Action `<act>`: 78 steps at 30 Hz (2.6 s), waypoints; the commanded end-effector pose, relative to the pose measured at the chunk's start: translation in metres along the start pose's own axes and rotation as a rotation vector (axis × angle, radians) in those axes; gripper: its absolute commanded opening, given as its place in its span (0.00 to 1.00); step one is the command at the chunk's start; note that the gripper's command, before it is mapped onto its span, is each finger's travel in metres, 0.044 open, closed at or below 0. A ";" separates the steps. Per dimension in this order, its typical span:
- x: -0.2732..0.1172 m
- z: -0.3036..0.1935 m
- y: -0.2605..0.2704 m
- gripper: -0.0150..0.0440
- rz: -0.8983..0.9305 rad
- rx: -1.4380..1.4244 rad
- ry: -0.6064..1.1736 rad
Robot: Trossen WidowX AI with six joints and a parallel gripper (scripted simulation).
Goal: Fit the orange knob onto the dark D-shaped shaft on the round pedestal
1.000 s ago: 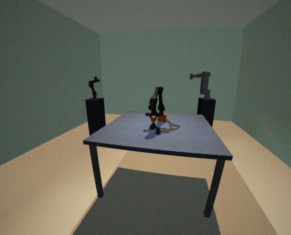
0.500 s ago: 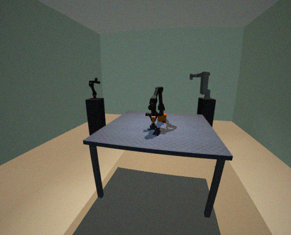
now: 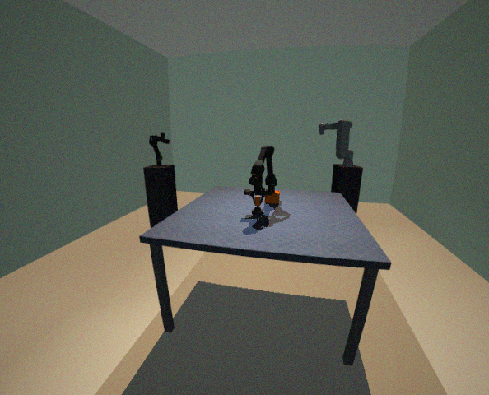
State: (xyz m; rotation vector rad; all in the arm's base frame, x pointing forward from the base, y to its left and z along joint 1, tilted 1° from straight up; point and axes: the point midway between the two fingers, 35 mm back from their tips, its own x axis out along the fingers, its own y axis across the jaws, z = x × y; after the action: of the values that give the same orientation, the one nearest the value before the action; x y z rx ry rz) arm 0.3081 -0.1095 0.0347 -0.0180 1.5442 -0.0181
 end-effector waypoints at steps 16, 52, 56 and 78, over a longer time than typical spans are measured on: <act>-0.005 -0.003 0.001 0.25 0.001 -0.170 -0.005; -0.003 0.000 0.000 0.25 0.001 -0.212 -0.006; -0.004 -0.001 0.000 0.25 0.001 -0.220 -0.005; -0.002 -0.001 0.000 0.25 0.000 -0.421 -0.005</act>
State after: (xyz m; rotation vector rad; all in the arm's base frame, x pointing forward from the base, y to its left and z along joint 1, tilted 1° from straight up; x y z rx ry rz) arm 0.3036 -0.1088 0.0359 -0.3459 1.5276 0.3042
